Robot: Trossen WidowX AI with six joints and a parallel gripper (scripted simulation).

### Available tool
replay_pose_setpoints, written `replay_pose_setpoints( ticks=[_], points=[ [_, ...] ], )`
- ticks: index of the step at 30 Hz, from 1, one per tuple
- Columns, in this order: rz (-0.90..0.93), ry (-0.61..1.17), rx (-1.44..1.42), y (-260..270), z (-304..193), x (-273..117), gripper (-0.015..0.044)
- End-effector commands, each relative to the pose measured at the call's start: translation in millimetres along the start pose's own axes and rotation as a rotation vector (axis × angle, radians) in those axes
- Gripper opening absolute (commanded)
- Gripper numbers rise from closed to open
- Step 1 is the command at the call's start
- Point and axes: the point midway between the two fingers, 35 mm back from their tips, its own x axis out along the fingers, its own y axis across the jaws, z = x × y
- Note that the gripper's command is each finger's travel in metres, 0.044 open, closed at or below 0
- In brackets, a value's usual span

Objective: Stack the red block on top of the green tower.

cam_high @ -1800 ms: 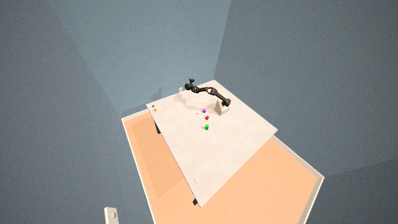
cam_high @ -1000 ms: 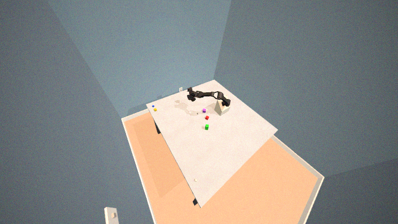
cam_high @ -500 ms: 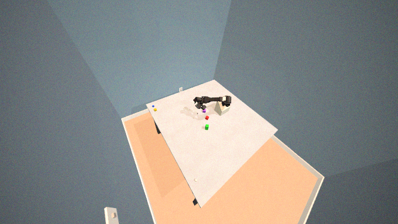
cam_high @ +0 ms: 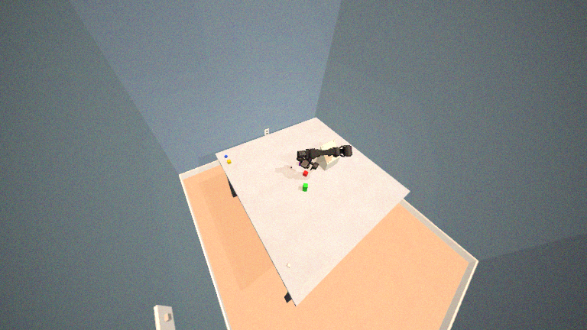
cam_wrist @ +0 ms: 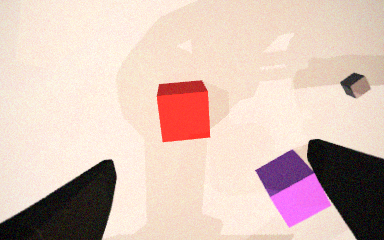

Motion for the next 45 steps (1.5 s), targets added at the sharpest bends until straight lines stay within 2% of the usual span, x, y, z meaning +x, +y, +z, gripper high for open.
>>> replay_pose_setpoints(
  ticks=[1,7,15,25,45],
  points=[
    [0.035,0.002,0.013,10,-4,2,0.044],
    [0.035,0.002,0.013,10,-3,4,0.044],
    [0.037,0.001,0.013,12,-4,51,0.044],
    [0.037,0.001,0.013,11,-5,55,0.044],
    [0.038,0.001,0.013,12,-5,87,0.044]
  ],
)
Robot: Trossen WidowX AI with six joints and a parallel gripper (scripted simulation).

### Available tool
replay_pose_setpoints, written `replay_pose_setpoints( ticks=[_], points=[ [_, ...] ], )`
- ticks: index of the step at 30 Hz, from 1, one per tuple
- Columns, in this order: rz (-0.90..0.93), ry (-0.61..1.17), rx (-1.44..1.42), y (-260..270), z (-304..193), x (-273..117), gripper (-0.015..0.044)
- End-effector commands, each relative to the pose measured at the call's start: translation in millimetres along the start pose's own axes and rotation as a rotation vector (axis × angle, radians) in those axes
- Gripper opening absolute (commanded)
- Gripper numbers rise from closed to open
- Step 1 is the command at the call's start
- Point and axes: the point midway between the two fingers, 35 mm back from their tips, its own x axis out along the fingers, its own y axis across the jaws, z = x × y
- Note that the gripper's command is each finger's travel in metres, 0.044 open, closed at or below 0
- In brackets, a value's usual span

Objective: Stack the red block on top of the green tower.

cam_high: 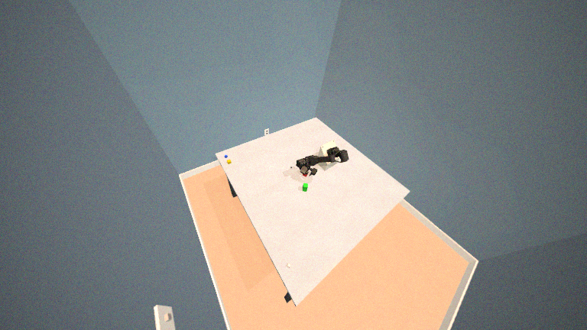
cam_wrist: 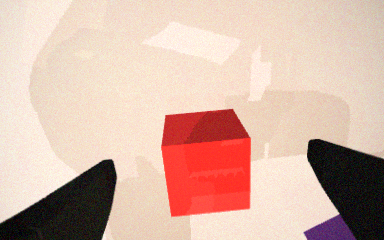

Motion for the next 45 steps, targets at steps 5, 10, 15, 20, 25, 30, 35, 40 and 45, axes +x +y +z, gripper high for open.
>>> replay_pose_setpoints(
  ticks=[5,10,15,20,25,30,35,40,45],
  points=[
    [0.009,0.005,0.006,2.9,-3.4,15.8,0.044],
    [0.01,0.005,0.006,3.1,-3.6,18.1,0.044],
    [0.01,0.005,0.006,3.1,-3.6,18.1,0.044],
    [0.01,0.005,0.006,3.1,-3.6,18.1,0.044],
    [0.01,0.005,0.006,3.1,-3.6,17.4,0.0414],
    [0.01,0.005,0.006,3.1,-3.6,17.4,0.0282],
    [0.01,0.005,0.006,3.1,-3.6,17.4,0.0151],
    [0.01,0.005,0.006,3.1,-3.6,17.4,0.0098],
    [0.009,0.005,0.006,2.9,-3.4,15.0,0.0026]
  ],
)
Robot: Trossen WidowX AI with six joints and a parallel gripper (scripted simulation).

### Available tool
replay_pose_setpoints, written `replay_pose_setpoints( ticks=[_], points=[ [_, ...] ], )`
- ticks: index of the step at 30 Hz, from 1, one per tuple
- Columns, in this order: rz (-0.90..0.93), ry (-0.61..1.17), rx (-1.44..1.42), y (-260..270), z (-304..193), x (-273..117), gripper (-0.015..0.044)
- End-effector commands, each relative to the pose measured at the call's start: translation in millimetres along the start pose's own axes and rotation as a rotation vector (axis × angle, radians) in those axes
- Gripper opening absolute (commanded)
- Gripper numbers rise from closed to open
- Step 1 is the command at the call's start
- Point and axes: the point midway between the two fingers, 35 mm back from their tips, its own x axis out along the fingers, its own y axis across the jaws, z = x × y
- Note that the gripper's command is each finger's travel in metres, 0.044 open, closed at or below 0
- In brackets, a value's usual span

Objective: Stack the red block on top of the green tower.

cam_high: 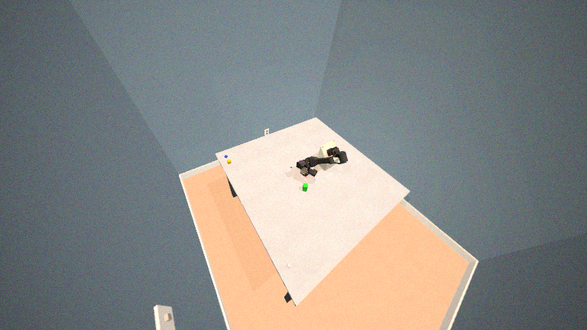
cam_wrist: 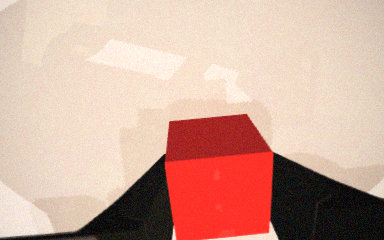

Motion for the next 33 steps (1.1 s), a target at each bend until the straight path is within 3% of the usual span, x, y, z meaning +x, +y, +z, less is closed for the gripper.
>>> replay_pose_setpoints(
  ticks=[1,24,33],
  points=[
    [0.002,0.0,0.002,0,0,-5,0.0],
    [-0.002,0.002,0.002,-2,0,-113,0.0],
    [-0.003,0.001,0.002,-2,1,-119,0.0]
  ],
)
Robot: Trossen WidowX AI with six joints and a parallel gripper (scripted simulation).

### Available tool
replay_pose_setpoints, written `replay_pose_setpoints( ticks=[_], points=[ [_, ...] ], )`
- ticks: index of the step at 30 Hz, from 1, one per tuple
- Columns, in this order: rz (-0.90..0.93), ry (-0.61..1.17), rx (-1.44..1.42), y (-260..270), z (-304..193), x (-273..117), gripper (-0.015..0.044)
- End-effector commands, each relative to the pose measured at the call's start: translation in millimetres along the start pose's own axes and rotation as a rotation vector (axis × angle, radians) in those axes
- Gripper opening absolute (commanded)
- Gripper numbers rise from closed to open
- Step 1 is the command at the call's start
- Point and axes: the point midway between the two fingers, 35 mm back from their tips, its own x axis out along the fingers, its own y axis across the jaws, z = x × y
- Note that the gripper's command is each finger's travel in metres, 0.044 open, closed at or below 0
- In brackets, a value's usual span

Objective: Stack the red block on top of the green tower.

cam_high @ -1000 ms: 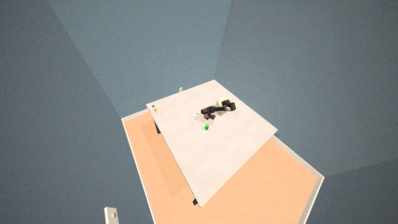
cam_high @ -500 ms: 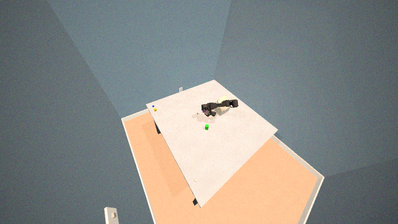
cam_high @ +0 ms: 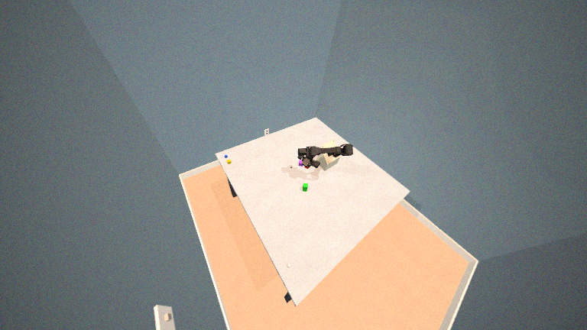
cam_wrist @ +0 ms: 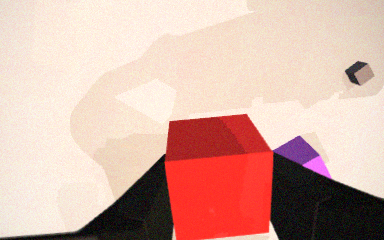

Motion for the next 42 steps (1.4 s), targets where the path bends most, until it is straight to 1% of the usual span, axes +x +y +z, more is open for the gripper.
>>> replay_pose_setpoints(
  ticks=[1,4,14,29,36,40,42],
  points=[
    [0.0,0.006,-0.004,0,0,-4,0.0],
    [-0.003,0.006,-0.004,1,8,-4,0.0],
    [-0.011,0.006,-0.004,18,64,-7,0.0],
    [0.002,0.0,-0.008,69,140,-4,0.0],
    [0.003,0.0,-0.008,72,139,-3,0.0],
    [0.004,-0.001,-0.008,72,139,14,0.0],
    [0.004,-0.001,-0.008,72,139,15,0.0]
  ],
)
